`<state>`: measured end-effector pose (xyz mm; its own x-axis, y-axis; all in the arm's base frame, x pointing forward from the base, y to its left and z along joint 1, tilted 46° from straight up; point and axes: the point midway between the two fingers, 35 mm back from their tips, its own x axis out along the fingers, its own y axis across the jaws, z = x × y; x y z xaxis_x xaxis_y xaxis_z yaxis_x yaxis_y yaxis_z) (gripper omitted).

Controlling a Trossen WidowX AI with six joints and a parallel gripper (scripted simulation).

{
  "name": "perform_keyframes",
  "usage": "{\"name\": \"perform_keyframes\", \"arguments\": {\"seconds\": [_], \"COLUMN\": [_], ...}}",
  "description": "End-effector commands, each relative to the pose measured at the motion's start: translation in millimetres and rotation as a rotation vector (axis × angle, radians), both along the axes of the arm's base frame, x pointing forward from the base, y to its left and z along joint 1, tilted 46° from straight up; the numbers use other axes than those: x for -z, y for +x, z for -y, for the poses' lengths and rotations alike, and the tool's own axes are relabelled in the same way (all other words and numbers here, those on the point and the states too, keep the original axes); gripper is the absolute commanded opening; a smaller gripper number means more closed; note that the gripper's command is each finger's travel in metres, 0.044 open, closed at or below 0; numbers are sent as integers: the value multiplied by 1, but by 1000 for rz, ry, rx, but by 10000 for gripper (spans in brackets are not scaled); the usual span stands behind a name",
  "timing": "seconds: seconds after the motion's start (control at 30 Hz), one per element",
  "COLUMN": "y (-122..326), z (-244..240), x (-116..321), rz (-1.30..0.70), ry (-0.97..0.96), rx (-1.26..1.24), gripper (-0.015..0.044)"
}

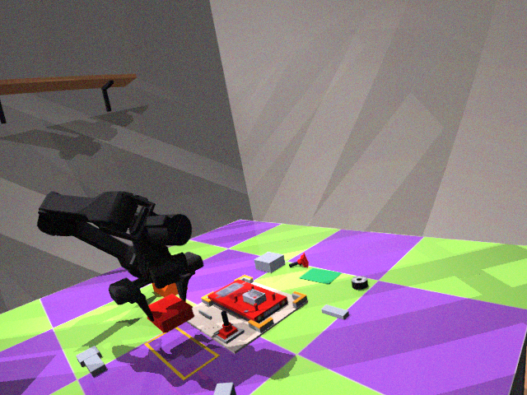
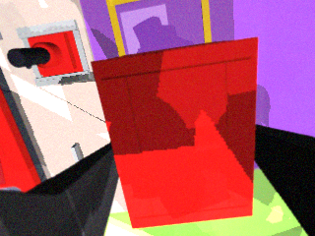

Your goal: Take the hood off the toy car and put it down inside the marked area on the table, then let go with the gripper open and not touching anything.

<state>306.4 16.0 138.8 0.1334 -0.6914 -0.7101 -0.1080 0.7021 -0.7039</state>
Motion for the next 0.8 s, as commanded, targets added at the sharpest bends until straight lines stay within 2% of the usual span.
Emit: {"name": "perform_keyframes", "arguments": {"seconds": [0.0, 0.77], "y": [1, 4], "z": [1, 12], "x": [1, 12], "rz": [3, 3], "ry": [-4, -3], "rx": [-5, -5], "gripper": [0, 0]}}
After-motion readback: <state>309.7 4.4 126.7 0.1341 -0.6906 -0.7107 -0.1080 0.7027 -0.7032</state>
